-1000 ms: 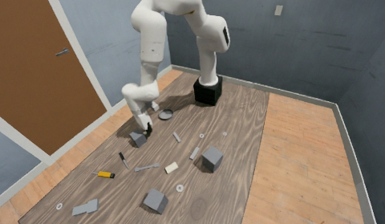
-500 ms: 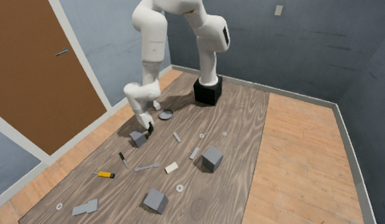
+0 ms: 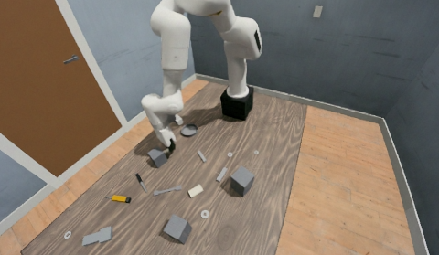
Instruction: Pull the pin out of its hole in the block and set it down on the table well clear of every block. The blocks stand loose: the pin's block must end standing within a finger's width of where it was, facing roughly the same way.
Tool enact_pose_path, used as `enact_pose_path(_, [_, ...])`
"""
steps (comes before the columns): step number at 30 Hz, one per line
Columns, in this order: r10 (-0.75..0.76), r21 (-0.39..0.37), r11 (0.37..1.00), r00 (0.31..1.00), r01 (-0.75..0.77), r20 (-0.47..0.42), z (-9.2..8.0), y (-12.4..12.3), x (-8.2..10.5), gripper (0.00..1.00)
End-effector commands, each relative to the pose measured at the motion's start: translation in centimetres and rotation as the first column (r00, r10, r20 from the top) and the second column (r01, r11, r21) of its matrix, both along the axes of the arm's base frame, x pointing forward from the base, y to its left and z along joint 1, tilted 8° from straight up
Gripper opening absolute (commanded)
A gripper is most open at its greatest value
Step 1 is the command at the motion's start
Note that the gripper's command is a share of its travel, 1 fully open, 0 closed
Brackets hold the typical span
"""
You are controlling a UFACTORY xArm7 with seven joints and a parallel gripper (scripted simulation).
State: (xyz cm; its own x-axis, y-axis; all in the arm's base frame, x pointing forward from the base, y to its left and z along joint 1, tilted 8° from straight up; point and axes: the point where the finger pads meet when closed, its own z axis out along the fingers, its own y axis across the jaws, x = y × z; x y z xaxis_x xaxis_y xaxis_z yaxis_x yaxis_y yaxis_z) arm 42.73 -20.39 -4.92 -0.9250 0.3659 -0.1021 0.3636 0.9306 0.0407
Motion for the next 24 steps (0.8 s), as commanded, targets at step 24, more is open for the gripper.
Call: enact_pose_path(24, [-0.001, -0.002, 1.0, 1.0, 0.001, 0.004, -0.04, 0.22, -0.64, 0.0])
